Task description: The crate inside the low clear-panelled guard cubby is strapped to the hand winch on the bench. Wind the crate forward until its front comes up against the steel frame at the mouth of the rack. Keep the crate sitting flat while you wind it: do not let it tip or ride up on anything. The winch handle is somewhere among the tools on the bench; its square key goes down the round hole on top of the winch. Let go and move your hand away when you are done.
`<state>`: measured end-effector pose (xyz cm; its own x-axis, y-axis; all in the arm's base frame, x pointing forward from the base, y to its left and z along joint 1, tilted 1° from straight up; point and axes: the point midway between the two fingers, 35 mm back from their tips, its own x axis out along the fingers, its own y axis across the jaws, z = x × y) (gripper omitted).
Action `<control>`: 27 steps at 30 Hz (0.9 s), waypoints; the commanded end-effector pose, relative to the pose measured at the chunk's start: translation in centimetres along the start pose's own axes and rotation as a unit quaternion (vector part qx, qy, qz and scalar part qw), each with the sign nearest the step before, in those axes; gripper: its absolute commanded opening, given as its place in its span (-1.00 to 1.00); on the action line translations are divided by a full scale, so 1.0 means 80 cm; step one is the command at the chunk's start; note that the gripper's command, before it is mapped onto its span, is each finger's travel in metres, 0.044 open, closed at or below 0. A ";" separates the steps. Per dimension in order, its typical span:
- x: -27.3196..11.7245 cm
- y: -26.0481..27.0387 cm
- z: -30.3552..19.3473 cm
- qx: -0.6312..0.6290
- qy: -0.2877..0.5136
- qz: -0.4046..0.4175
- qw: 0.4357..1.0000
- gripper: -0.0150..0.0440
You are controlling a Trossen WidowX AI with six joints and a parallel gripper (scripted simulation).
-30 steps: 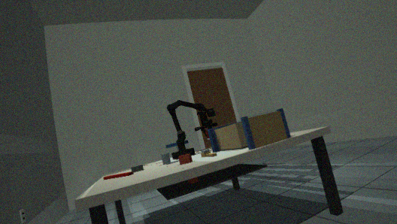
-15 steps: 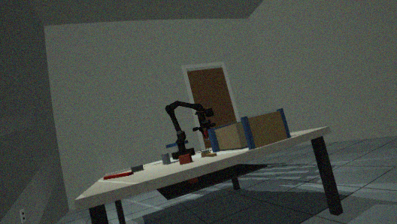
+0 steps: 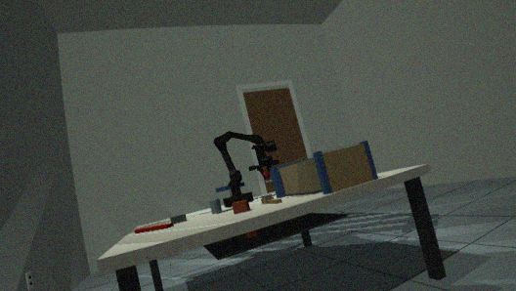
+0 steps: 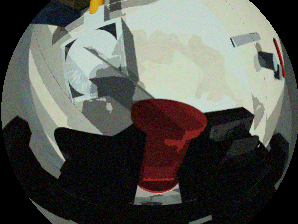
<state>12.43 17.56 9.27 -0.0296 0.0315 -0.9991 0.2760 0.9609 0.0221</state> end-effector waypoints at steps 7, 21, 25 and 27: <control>-0.004 -0.016 0.030 0.012 -0.018 -0.008 1.000 -0.49; -0.005 -0.021 0.056 0.012 -0.019 -0.008 1.000 -0.49; -0.005 -0.021 0.064 0.012 -0.020 -0.008 1.000 -0.49; -0.005 -0.021 0.063 0.012 -0.020 -0.008 1.000 -0.49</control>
<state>15.70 15.09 9.23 -0.0298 0.0206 -0.9993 0.2804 0.9598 0.0114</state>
